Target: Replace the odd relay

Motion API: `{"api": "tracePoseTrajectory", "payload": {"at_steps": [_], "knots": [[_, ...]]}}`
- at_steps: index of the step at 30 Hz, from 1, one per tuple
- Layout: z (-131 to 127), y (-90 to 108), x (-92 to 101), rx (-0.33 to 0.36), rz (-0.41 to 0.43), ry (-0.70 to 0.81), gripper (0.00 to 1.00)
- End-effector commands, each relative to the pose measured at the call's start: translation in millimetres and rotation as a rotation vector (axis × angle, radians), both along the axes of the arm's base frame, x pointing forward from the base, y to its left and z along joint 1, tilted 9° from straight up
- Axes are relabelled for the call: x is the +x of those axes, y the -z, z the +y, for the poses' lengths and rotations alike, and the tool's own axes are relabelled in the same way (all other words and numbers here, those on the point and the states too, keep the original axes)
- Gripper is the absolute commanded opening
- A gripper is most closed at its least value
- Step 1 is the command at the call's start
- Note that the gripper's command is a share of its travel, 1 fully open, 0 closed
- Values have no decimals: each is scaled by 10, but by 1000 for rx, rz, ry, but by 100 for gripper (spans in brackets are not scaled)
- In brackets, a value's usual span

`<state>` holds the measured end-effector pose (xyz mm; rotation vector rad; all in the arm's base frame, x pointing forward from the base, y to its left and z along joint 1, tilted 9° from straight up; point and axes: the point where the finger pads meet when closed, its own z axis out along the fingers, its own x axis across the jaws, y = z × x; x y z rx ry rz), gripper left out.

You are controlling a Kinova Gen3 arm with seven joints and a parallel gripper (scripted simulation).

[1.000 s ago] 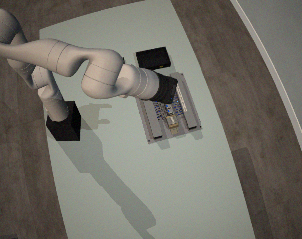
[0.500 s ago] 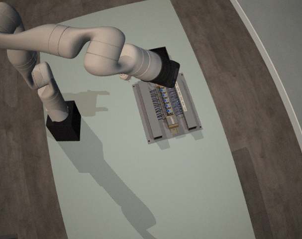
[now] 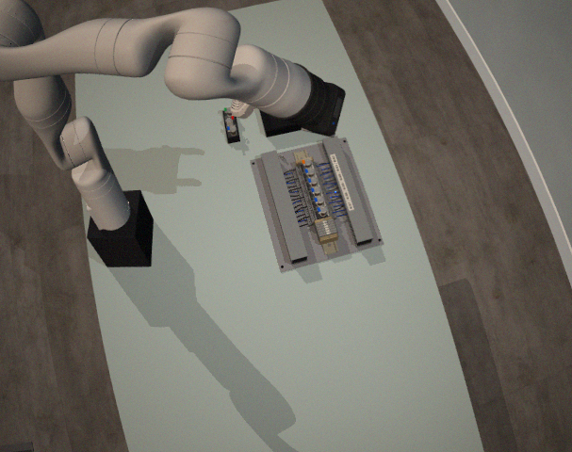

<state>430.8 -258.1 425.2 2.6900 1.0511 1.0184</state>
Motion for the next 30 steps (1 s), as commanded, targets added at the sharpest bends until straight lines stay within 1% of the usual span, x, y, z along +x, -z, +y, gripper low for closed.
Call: {"api": "tracePoseTrajectory", "payload": {"at_steps": [1, 10, 13, 27, 30], "knots": [[72, -103, 64, -9, -6, -9, 100], [263, -368, 202, -13, -7, -13, 100], [243, -363, 184, -9, -5, -4, 100], [458, -631, 346, -13, -7, -13, 100], [425, -614, 320, -12, -6, -5, 100]]}}
